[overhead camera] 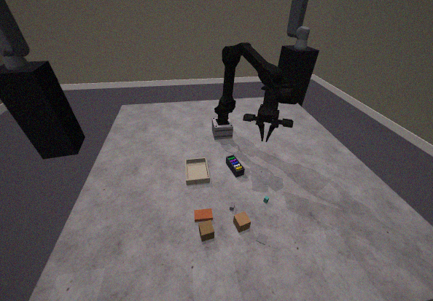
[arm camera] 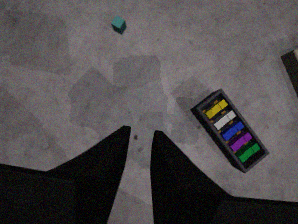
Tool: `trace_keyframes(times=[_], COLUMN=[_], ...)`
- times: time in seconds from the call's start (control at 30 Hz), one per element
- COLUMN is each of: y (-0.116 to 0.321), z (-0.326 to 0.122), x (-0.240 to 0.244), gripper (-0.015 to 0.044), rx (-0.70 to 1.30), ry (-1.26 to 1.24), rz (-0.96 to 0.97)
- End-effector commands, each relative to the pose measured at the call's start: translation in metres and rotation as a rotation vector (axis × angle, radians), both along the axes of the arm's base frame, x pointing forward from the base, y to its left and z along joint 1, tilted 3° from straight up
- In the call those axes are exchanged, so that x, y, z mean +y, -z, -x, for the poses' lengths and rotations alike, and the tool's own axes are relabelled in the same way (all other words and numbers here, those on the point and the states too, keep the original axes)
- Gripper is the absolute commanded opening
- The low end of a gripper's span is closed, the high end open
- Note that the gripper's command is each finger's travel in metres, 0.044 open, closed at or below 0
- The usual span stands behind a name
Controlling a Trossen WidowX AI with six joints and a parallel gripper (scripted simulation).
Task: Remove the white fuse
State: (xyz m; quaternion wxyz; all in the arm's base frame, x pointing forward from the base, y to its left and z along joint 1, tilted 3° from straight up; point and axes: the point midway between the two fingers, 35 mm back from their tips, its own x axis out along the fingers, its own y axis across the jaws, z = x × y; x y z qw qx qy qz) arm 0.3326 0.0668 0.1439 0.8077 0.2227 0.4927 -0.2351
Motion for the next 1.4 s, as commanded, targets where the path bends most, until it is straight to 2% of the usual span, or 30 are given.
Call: trace_keyframes(times=[0.0, 0.13, 0.2, 1.37], y=[0.057, 0.103, 0.113, 0.137], z=[0.006, 0.022, 0.027, 0.024], x=[-0.042, -0.076, -0.083, -0.091], gripper=[0.0062, 0.0062, 0.0062, 0.0062], rx=[0.165, 0.311, 0.344, 0.345], ry=[0.302, 0.633, 0.712, 0.716], rz=[-0.158, -0.326, -0.365, -0.367])
